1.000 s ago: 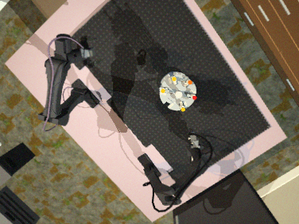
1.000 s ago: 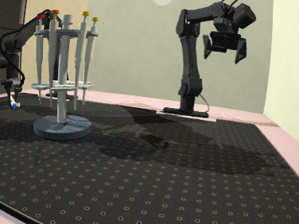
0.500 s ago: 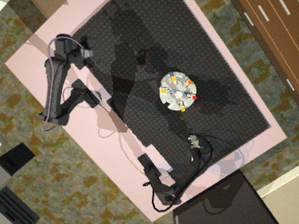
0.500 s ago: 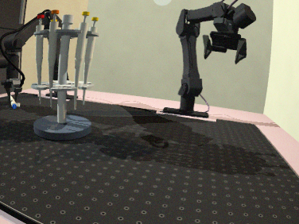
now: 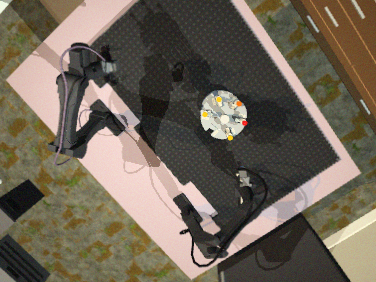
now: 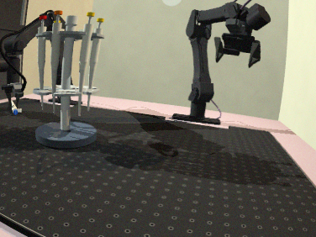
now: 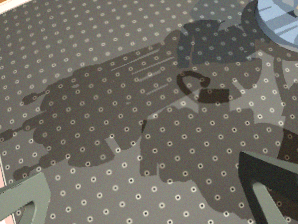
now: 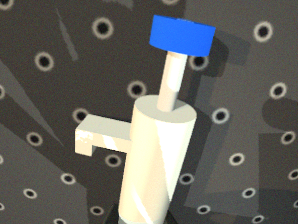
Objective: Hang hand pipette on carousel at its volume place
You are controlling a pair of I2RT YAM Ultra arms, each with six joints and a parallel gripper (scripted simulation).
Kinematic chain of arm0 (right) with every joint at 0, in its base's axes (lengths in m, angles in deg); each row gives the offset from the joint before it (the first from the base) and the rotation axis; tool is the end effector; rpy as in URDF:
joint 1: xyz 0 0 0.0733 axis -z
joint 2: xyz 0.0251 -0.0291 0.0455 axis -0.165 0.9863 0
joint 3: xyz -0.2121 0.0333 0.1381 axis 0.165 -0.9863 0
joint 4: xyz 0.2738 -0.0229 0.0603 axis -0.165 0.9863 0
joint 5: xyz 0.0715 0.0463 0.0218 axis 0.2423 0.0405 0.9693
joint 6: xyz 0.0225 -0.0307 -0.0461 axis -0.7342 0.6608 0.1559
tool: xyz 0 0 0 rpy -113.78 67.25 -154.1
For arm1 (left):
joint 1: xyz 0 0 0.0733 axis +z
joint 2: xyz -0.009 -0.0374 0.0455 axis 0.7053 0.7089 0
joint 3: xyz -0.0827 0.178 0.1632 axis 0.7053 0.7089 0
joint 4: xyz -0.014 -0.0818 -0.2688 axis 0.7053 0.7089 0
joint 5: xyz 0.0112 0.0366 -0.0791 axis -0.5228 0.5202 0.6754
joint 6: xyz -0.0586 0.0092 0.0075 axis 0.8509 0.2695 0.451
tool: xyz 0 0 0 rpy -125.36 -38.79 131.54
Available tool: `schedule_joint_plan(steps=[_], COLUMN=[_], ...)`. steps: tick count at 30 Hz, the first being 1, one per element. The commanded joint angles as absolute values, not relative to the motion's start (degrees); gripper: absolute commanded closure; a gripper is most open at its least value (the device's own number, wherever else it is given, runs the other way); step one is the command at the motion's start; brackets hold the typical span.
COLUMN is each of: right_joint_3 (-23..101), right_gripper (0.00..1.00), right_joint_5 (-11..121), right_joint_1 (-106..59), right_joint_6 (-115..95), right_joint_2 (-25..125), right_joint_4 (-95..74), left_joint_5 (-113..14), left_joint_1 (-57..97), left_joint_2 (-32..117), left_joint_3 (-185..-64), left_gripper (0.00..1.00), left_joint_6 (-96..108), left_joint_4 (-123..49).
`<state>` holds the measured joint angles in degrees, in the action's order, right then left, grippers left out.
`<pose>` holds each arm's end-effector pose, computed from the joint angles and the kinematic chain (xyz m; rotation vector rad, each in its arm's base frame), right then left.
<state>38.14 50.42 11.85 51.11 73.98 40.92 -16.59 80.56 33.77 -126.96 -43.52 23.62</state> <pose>0.3453 -0.0132 0.1313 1.5311 -2.7245 -0.0096 0.2348 0.1384 0.3249 0.4408 2.3460 -0.1874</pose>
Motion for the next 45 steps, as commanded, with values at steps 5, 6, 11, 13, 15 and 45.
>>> schedule_joint_plan(steps=[5,6,11,13,15,45], right_joint_3=[41.99,42.30,43.27,44.02,44.63,54.37], right_gripper=[0.88,0.88,0.88,0.88,0.88,0.88], right_joint_5=[51.12,51.12,51.12,51.12,51.12,51.12], right_joint_1=[11.37,11.37,11.37,11.37,11.37,11.38], right_joint_6=[51.14,51.14,51.13,51.13,51.13,51.14], right_joint_2=[70.67,70.54,70.17,69.98,69.75,68.06], right_joint_4=[44.88,45.32,46.65,47.60,48.44,59.87], left_joint_5=[-15.41,-15.41,-15.41,-15.41,-15.41,-15.41], left_joint_1=[81.09,81.09,81.09,81.09,81.09,81.09], left_joint_2=[33.86,33.86,33.86,33.86,33.86,33.86], left_joint_3=[-127.83,-127.83,-127.83,-127.83,-127.83,-127.83], left_gripper=[0.00,0.00,0.00,0.00,0.00,0.00], left_joint_6=[-43.93,-43.93,-43.93,-43.93,-43.93,-43.93], left_joint_4=[22.95,22.95,22.95,22.95,22.95,22.95])
